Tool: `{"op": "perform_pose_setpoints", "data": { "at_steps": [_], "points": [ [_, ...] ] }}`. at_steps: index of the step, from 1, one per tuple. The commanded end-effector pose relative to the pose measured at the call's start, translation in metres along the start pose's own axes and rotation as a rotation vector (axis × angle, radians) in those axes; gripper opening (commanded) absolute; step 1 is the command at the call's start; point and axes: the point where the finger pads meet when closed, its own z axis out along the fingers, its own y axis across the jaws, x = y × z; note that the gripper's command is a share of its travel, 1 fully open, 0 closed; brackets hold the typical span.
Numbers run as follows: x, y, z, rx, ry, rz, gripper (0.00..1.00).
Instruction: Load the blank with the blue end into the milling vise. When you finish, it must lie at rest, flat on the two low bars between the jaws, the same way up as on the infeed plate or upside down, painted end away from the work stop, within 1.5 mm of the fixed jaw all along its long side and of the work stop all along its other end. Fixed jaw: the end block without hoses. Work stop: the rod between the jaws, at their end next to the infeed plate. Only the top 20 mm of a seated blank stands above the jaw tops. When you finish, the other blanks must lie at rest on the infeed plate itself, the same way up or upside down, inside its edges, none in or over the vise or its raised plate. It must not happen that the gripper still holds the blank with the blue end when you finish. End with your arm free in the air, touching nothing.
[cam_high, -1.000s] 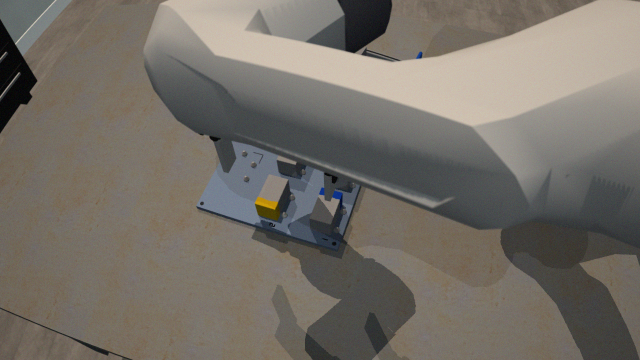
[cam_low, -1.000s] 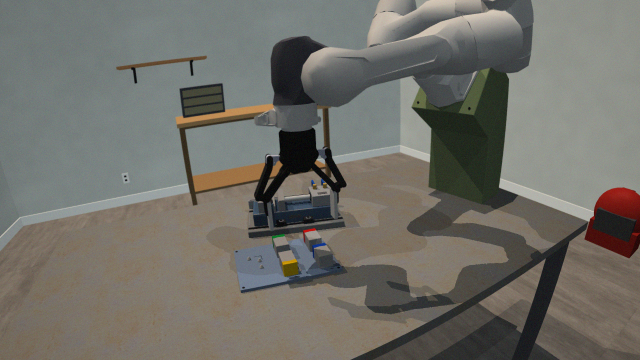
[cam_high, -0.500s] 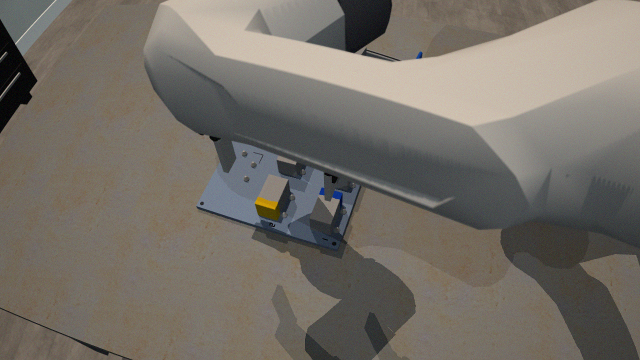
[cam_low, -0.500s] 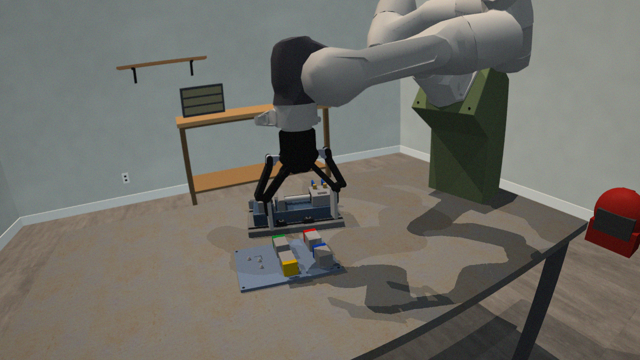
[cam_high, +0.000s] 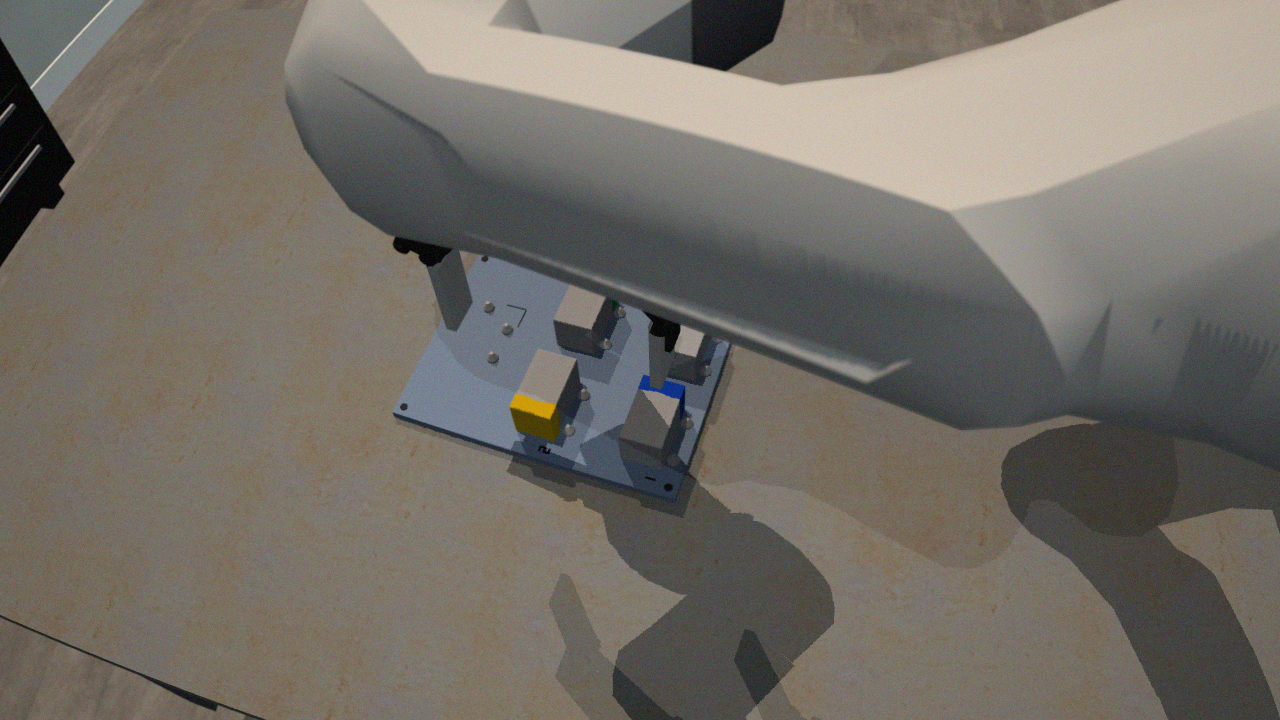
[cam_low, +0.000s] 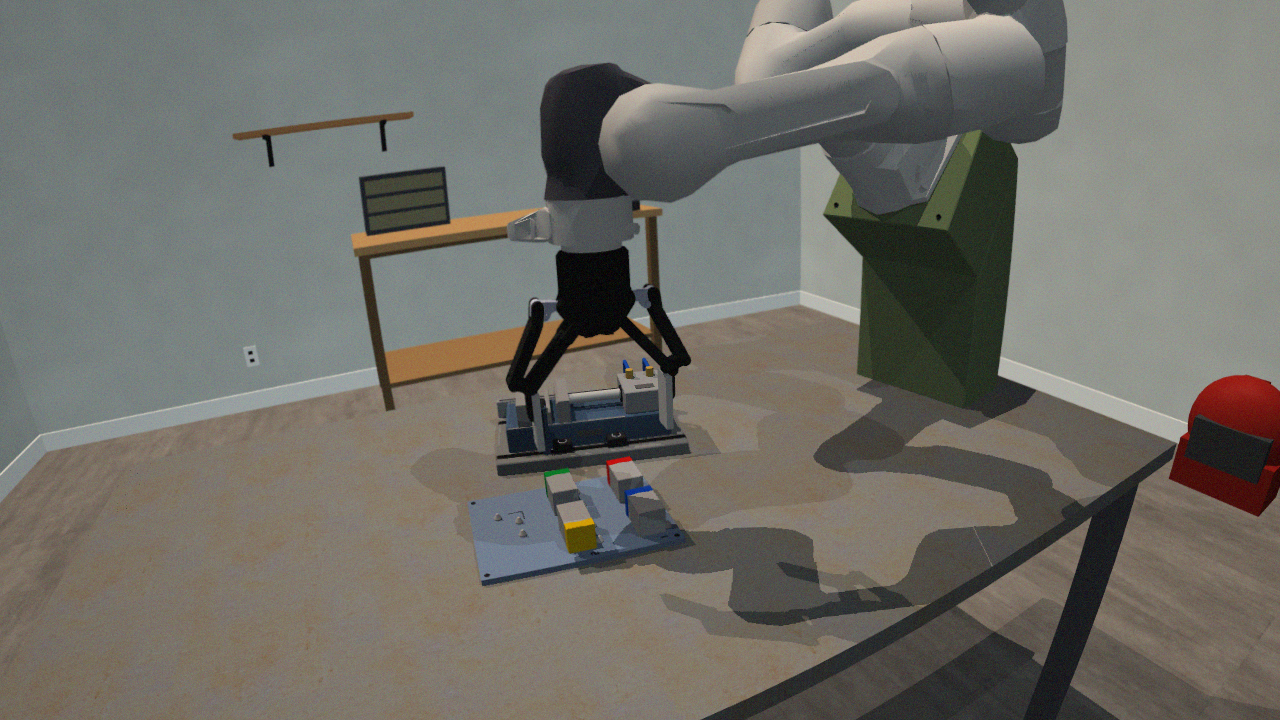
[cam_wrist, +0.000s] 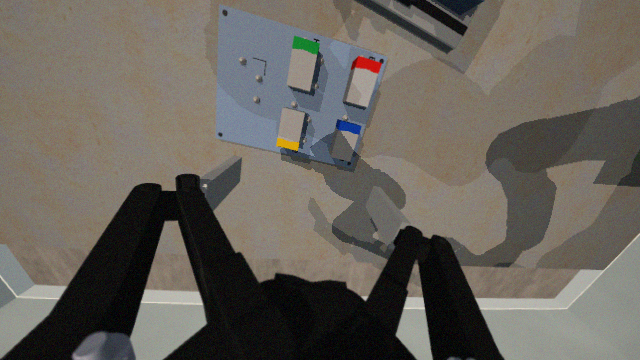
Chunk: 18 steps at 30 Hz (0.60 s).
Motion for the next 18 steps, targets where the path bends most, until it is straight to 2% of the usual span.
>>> {"op": "perform_pose_setpoints", "data": {
  "at_steps": [1,2,14,18],
  "points": [
    [0.014,0.001,-0.026,-0.003,0.0,-0.006,1.0],
    [0.018,0.001,-0.035,-0.004,0.001,-0.005,1.0],
    [0.018,0.001,-0.035,-0.004,0.001,-0.005,1.0],
    [0.037,0.0,-0.069,-0.002,0.001,-0.002,1.0]
  ]
}}
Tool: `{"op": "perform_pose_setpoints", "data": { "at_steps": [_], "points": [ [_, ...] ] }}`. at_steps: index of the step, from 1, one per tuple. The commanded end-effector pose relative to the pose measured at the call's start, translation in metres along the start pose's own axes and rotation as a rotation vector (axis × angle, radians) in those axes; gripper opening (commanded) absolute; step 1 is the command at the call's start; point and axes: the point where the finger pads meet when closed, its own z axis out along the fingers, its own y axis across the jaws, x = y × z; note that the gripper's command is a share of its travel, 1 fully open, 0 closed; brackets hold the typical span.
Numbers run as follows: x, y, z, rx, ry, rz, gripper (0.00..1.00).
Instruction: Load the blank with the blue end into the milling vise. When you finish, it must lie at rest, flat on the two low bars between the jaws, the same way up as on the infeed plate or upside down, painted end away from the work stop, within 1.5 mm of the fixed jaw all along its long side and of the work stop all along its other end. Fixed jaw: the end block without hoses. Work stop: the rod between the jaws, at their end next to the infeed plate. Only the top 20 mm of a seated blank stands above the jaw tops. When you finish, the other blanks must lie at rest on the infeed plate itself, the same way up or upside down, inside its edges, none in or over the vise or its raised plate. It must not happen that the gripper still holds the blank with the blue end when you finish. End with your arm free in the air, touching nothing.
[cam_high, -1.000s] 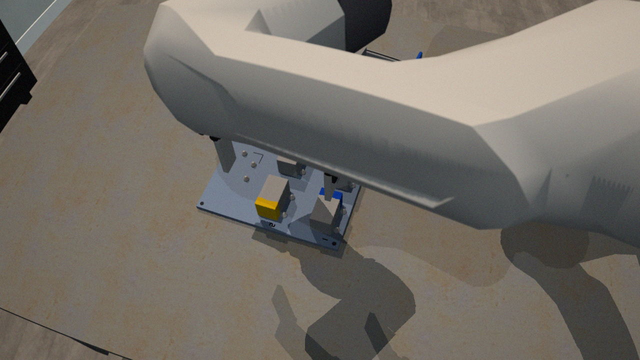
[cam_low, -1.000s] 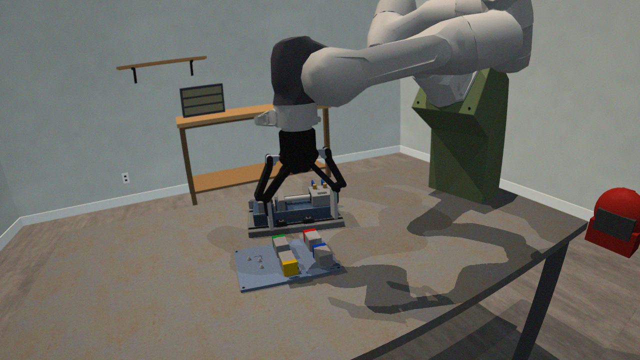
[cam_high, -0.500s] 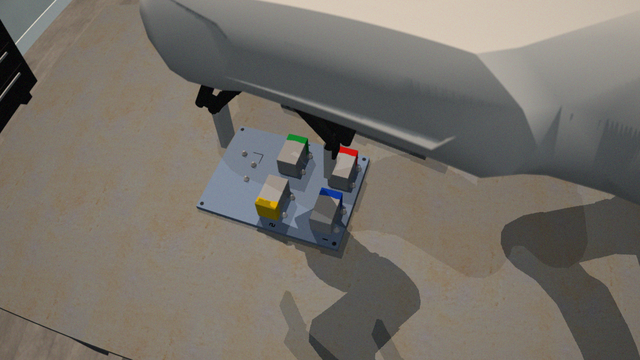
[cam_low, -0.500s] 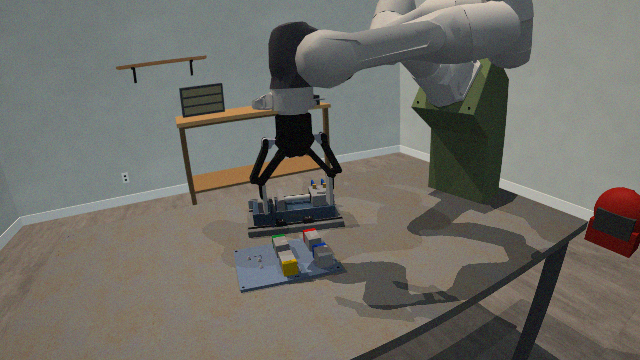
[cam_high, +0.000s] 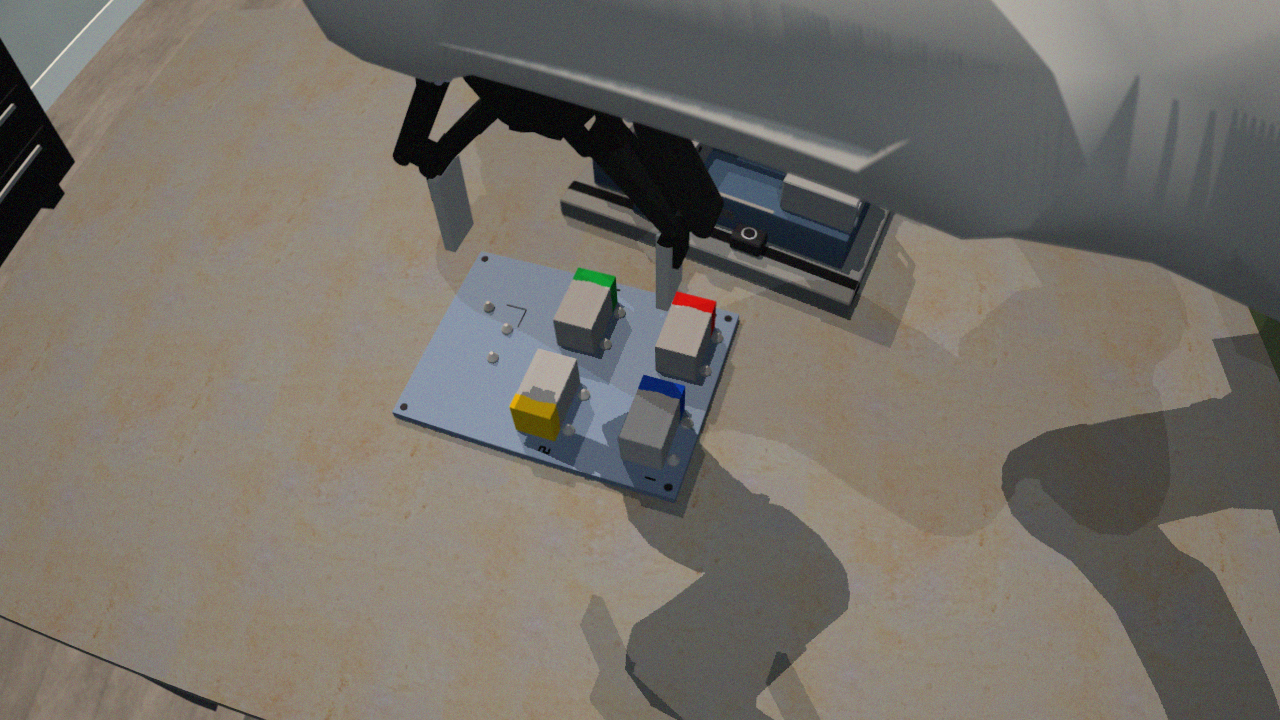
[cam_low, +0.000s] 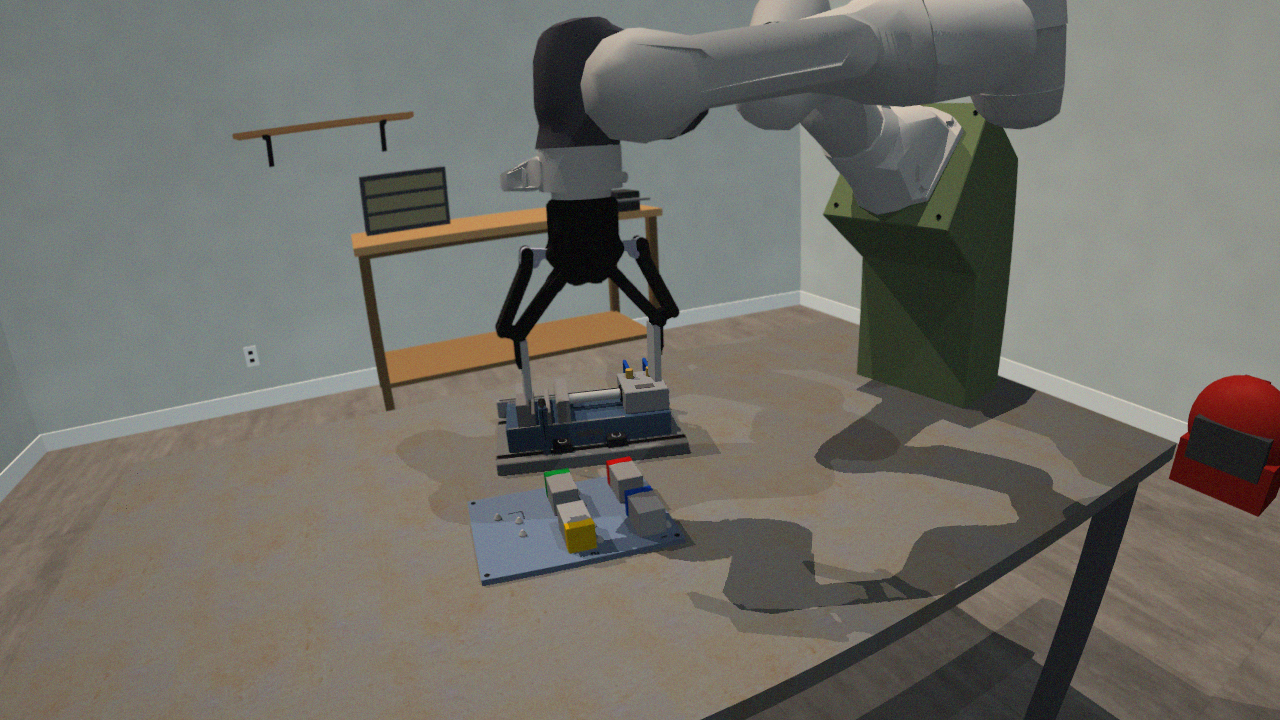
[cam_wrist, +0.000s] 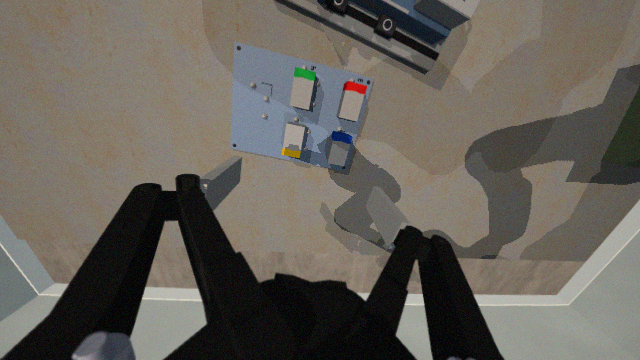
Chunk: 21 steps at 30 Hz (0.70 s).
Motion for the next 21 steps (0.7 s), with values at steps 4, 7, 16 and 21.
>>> {"op": "perform_pose_setpoints", "data": {
  "at_steps": [4,7,16,21],
  "points": [
    [0.015,0.003,-0.028,-0.014,0.001,-0.025,1.0],
    [0.015,0.003,-0.028,-0.014,0.001,-0.025,1.0],
    [0.031,0.002,-0.058,-0.01,0.001,-0.017,1.0],
    [0.042,0.003,-0.079,-0.014,0.001,-0.025,1.0]
  ]
}}
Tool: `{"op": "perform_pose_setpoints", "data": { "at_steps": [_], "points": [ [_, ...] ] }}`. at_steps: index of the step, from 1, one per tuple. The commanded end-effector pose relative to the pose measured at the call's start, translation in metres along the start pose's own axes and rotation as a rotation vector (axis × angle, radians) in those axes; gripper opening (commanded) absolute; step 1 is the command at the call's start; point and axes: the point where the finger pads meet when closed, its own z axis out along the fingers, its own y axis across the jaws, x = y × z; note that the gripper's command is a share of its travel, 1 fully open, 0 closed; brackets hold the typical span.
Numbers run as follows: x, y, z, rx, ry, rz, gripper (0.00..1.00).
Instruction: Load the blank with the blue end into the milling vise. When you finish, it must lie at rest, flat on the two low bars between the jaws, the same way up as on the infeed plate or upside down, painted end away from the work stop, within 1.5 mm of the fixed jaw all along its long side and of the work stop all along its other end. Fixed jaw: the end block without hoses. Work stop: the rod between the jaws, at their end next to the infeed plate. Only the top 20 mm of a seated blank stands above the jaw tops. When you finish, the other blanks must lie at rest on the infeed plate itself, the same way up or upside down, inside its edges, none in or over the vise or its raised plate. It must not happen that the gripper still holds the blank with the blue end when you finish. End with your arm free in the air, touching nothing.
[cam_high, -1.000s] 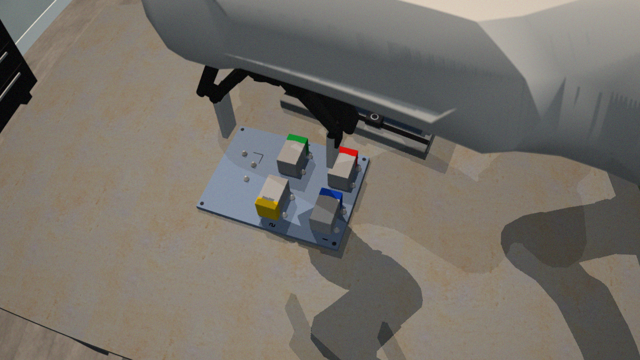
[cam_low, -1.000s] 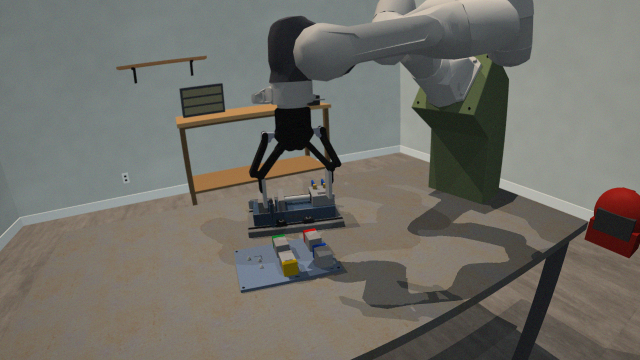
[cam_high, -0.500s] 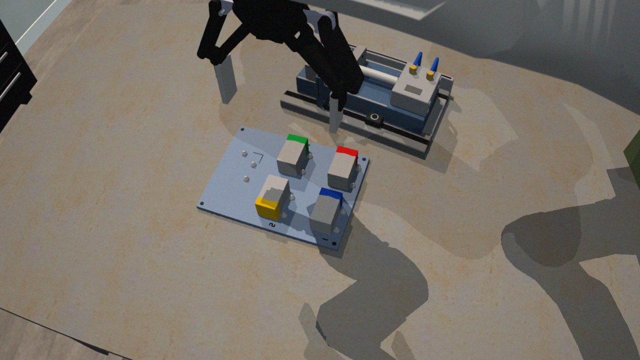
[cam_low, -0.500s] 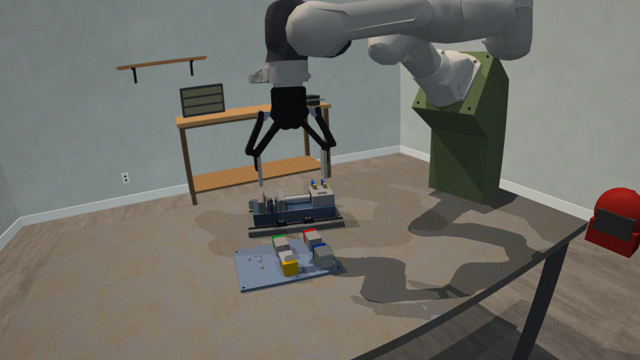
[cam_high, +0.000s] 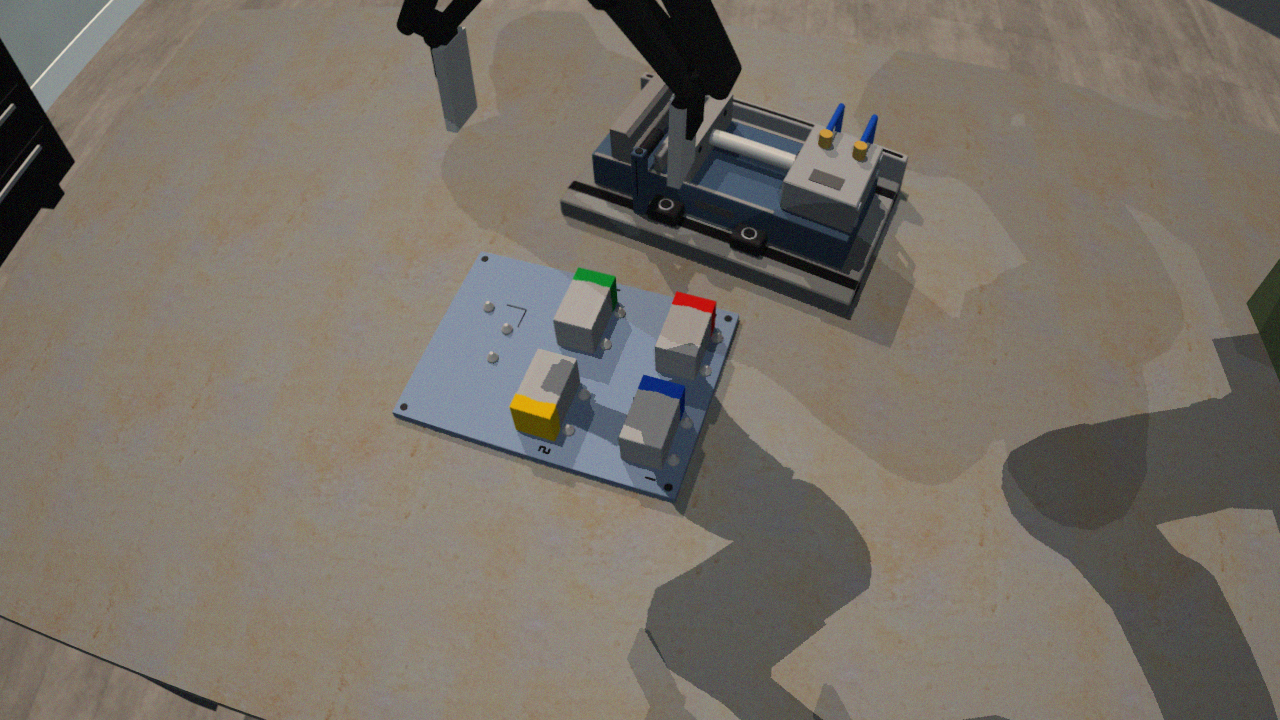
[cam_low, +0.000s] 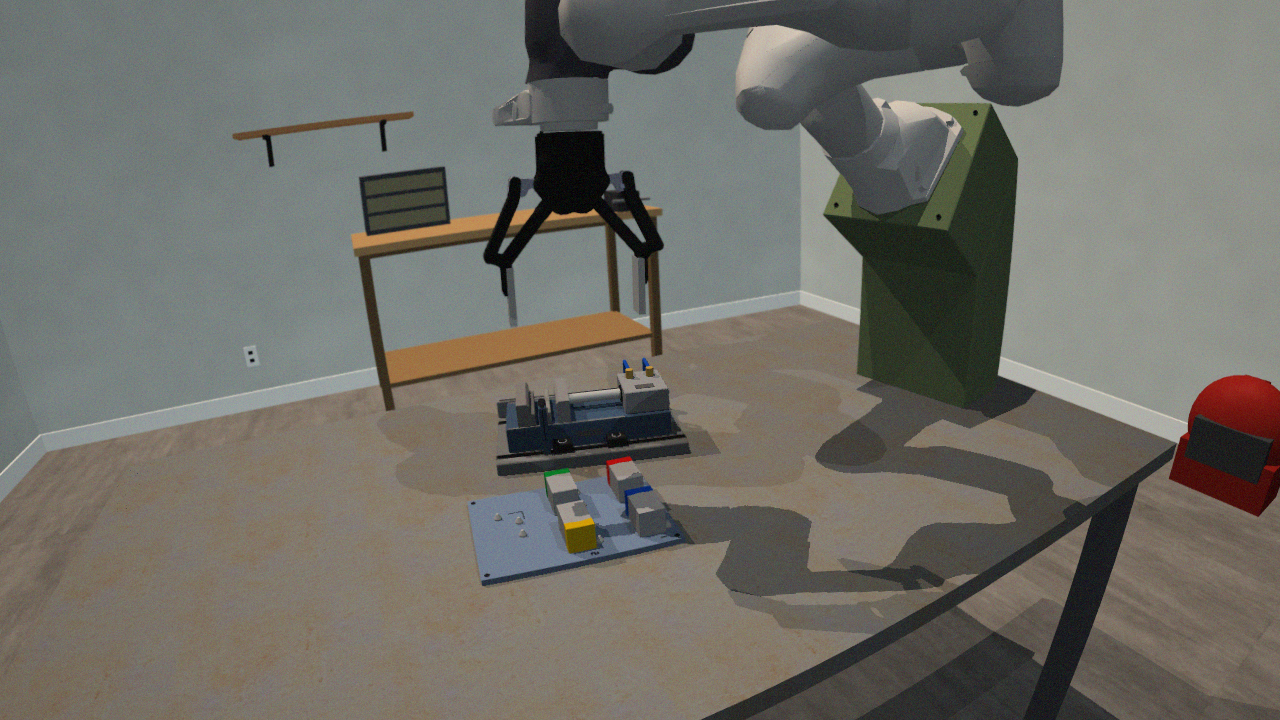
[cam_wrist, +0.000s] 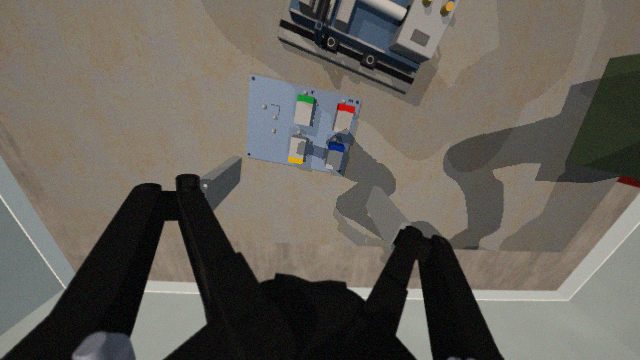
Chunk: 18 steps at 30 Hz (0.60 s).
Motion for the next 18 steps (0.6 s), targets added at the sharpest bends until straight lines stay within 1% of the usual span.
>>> {"op": "perform_pose_setpoints", "data": {
  "at_steps": [1,9,10,14,18],
  "points": [
    [0.006,0.008,-0.007,-0.028,0.008,-0.042,1.0],
    [0.006,0.008,-0.007,-0.028,0.008,-0.042,1.0],
    [0.01,0.006,-0.015,-0.021,0.009,-0.025,1.0],
    [0.025,0.009,-0.046,-0.028,0.008,-0.042,1.0],
    [0.025,0.009,-0.046,-0.028,0.008,-0.042,1.0]
  ]
}}
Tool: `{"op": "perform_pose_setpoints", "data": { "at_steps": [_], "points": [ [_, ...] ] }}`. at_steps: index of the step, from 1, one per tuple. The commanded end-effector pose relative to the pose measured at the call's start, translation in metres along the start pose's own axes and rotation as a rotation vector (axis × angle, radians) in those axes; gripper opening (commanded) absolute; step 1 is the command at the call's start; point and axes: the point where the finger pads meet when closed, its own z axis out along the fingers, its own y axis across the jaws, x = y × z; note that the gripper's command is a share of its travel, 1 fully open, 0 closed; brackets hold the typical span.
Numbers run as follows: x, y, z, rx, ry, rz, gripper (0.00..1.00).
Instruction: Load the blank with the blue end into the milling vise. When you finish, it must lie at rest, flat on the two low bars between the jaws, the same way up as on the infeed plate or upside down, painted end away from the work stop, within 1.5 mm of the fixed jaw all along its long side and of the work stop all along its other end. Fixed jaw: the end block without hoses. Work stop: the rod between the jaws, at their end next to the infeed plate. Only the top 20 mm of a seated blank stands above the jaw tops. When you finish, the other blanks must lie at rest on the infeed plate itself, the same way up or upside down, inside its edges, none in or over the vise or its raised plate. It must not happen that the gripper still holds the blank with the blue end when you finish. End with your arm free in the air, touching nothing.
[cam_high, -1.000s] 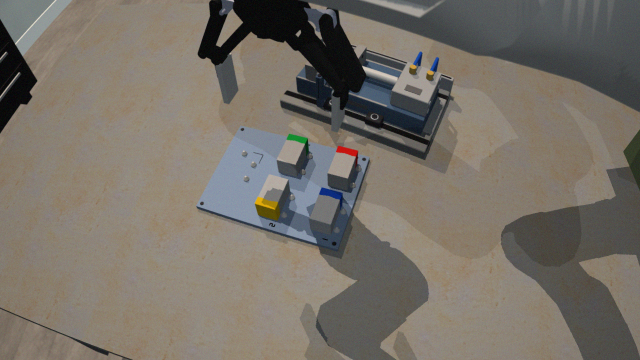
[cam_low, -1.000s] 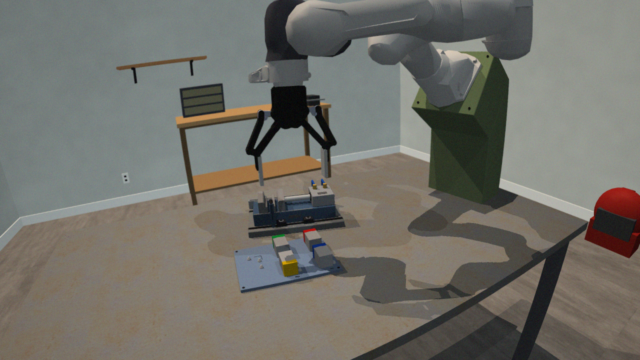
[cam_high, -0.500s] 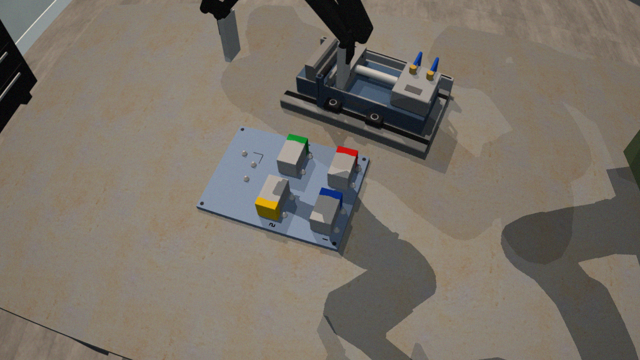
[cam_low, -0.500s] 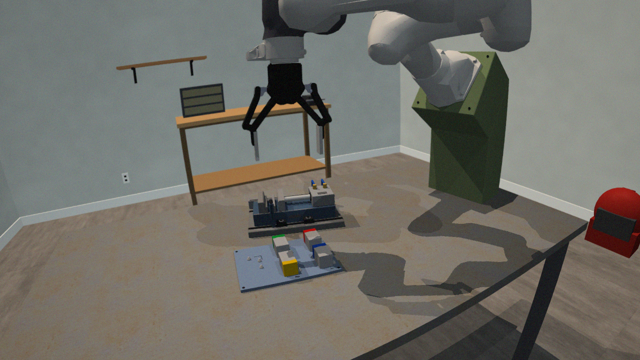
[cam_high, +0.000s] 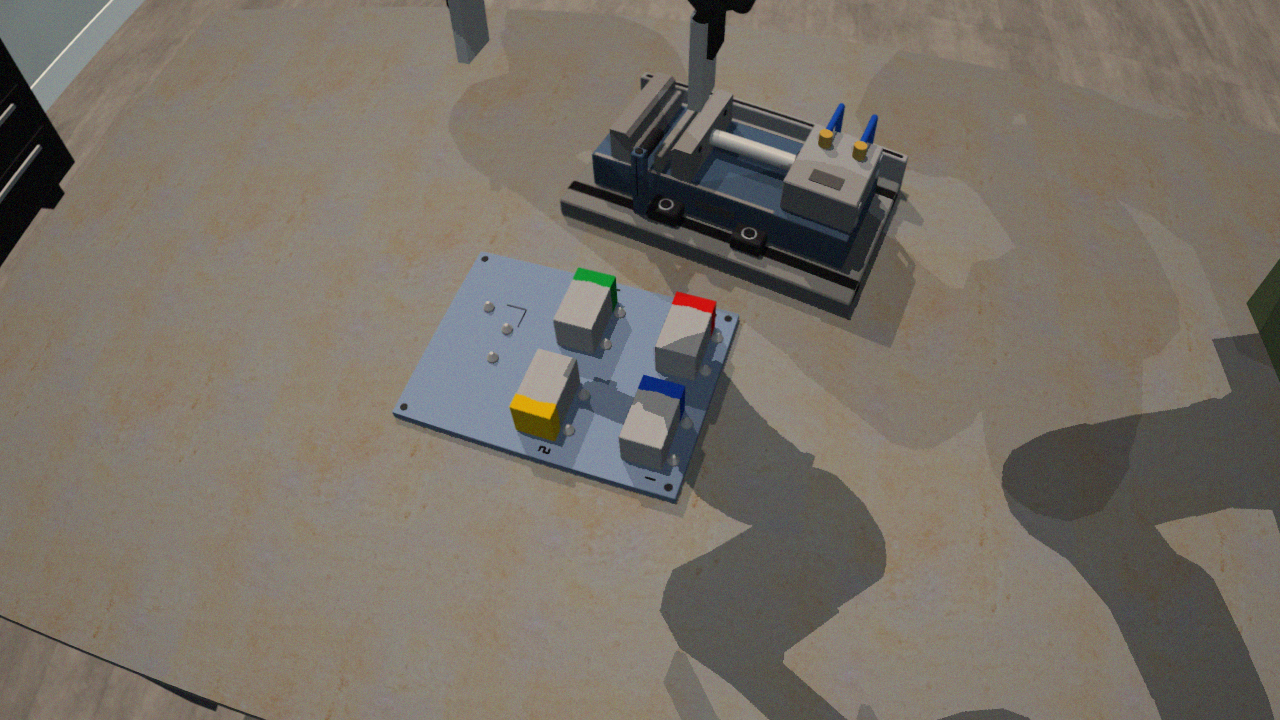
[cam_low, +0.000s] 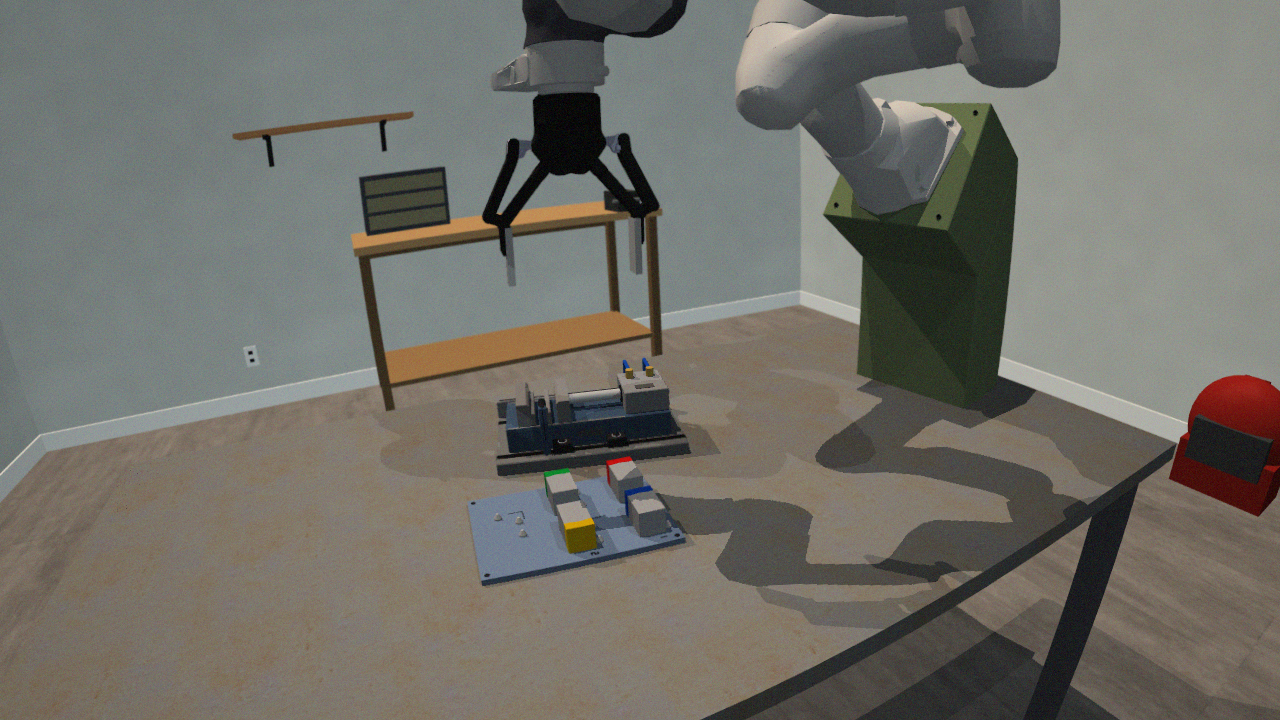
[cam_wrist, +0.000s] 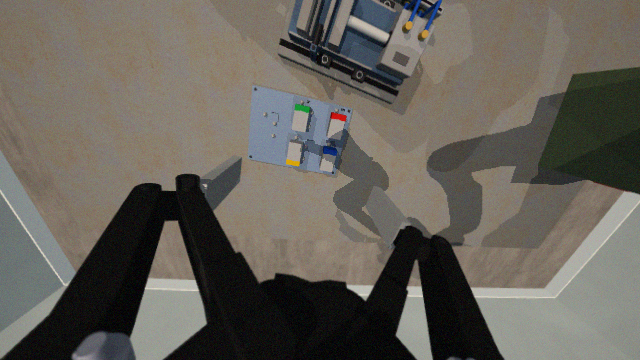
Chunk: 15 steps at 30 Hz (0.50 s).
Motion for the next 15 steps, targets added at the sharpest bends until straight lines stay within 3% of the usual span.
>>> {"op": "perform_pose_setpoints", "data": {
  "at_steps": [1,15],
  "points": [
    [0.0043,0.0063,-0.0034,-0.02,0.006,-0.031,1.0],
    [-0.0001,0.0068,0.0053,-0.02,0.006,-0.031,1.0]
  ]
}}
